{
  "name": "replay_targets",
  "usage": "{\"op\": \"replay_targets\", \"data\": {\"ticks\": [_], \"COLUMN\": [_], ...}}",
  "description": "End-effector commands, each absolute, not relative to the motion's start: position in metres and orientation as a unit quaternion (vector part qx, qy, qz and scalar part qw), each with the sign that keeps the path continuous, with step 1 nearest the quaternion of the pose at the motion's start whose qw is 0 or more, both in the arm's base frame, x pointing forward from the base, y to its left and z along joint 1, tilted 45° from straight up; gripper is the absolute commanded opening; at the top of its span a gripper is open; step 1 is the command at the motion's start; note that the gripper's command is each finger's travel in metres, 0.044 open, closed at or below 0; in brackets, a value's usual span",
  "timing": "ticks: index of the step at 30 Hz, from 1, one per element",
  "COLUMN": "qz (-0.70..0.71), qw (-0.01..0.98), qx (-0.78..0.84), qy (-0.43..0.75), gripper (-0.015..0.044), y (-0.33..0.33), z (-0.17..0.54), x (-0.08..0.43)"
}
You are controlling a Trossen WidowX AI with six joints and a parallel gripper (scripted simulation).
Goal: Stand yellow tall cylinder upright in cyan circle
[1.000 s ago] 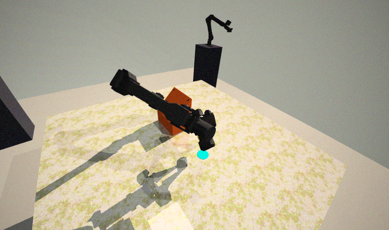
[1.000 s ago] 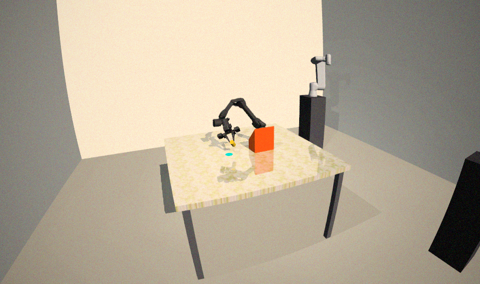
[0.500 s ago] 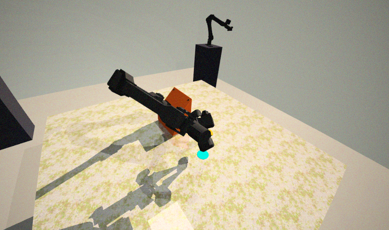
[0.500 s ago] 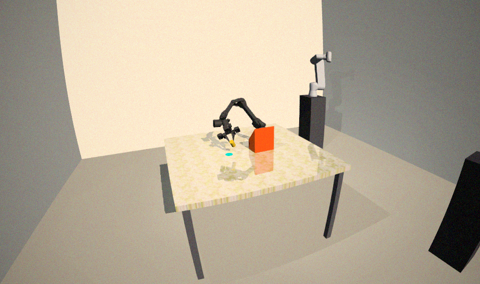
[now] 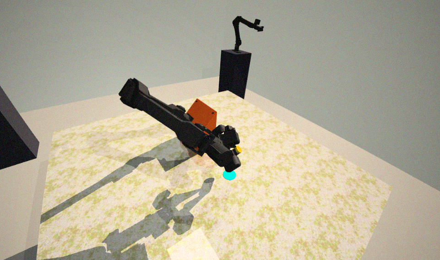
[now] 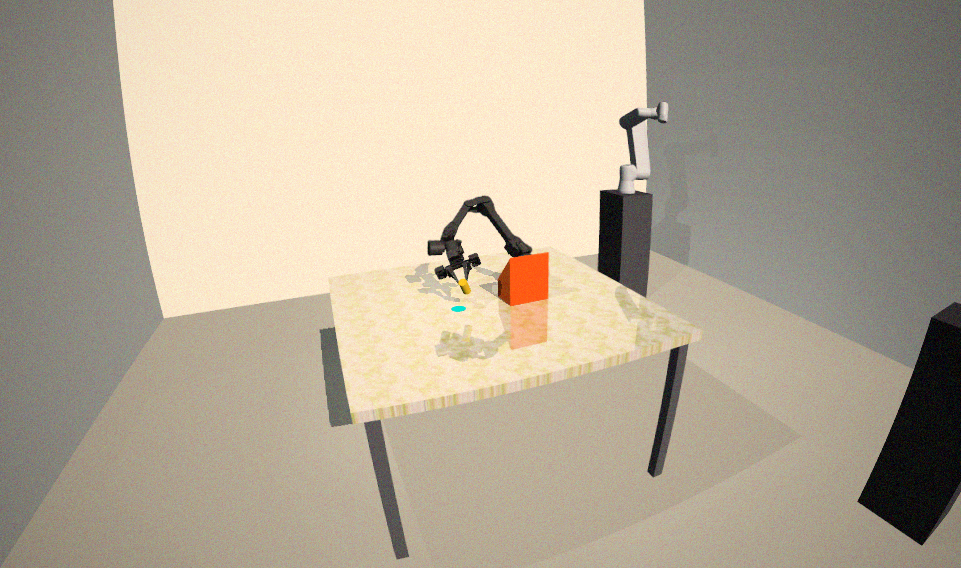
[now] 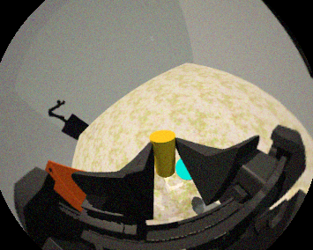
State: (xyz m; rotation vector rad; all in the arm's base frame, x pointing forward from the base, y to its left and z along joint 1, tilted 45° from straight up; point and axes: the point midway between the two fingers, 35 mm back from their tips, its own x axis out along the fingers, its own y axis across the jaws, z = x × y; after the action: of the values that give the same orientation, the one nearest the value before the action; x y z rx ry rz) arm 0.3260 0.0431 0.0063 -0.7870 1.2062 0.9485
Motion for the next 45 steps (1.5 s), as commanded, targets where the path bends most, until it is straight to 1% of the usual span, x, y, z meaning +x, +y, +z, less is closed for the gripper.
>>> {"op": "replay_targets", "data": {"ticks": [1,45], "qz": [0.426,0.471], "qw": [0.66,0.73], "qx": [-0.345,-0.336], "qy": [0.513,0.364], "gripper": [0.0105,0.0105], "y": [0.043,0.039], "z": [0.01,0.029], "x": [0.325,0.327]}}
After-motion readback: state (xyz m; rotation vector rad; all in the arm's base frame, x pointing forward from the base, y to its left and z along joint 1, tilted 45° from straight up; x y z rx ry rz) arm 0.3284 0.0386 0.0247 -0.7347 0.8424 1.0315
